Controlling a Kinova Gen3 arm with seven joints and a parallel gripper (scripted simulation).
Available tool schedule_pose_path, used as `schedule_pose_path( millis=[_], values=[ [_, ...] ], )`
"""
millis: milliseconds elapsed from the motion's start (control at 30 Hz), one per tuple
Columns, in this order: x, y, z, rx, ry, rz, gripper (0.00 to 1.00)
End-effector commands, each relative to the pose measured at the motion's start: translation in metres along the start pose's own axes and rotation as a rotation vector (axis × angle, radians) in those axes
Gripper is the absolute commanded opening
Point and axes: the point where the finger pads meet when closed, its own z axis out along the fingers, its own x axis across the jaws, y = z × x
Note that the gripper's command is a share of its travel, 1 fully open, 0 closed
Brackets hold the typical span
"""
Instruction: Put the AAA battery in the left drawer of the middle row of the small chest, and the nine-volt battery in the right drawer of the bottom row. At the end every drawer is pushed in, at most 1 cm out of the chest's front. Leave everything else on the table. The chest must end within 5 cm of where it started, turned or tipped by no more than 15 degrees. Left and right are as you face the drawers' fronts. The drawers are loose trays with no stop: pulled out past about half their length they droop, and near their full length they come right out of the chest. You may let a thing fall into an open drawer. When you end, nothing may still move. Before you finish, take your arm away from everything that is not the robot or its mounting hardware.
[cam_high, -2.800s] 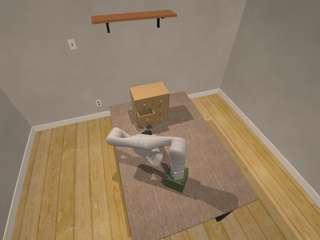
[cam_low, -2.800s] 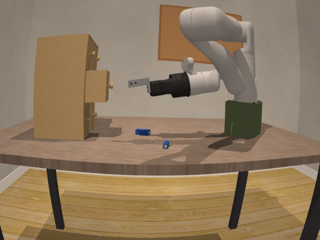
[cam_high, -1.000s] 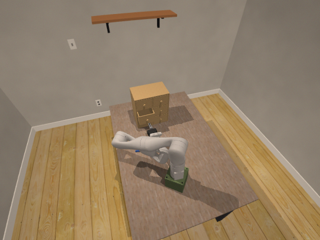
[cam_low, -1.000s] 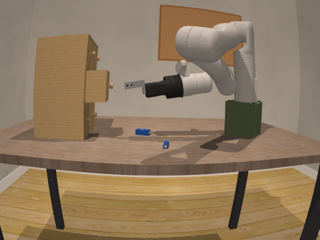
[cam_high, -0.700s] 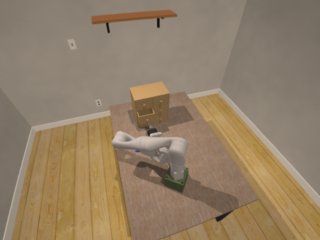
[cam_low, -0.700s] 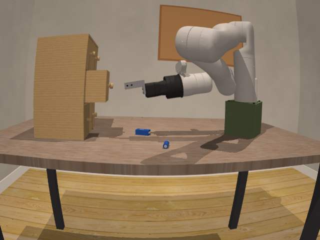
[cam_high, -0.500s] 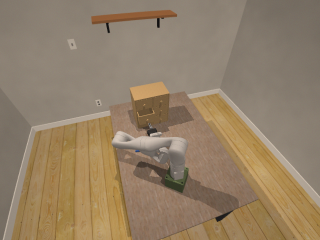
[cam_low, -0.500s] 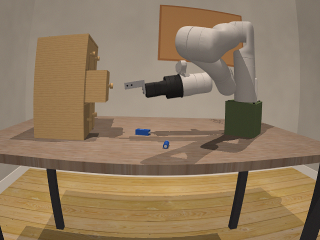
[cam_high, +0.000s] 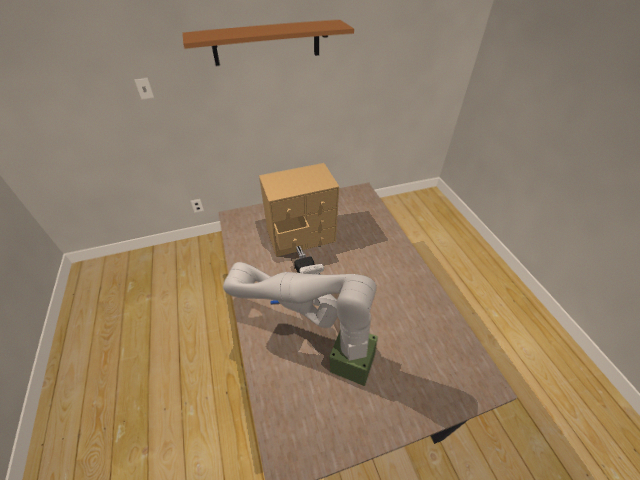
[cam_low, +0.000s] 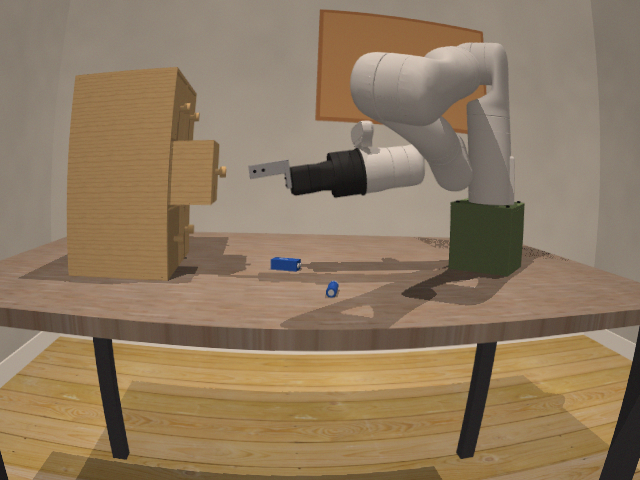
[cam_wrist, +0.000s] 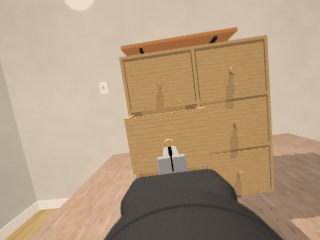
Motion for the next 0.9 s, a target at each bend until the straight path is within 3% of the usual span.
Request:
schedule_pose_path(
  millis=[0,867],
  values=[
    [-0.0001,-0.0007,0.0002,0.001,0.0,0.0,0.0],
    [-0.0001,-0.0024,0.0096,0.001,0.0,0.0,0.0]
  ],
)
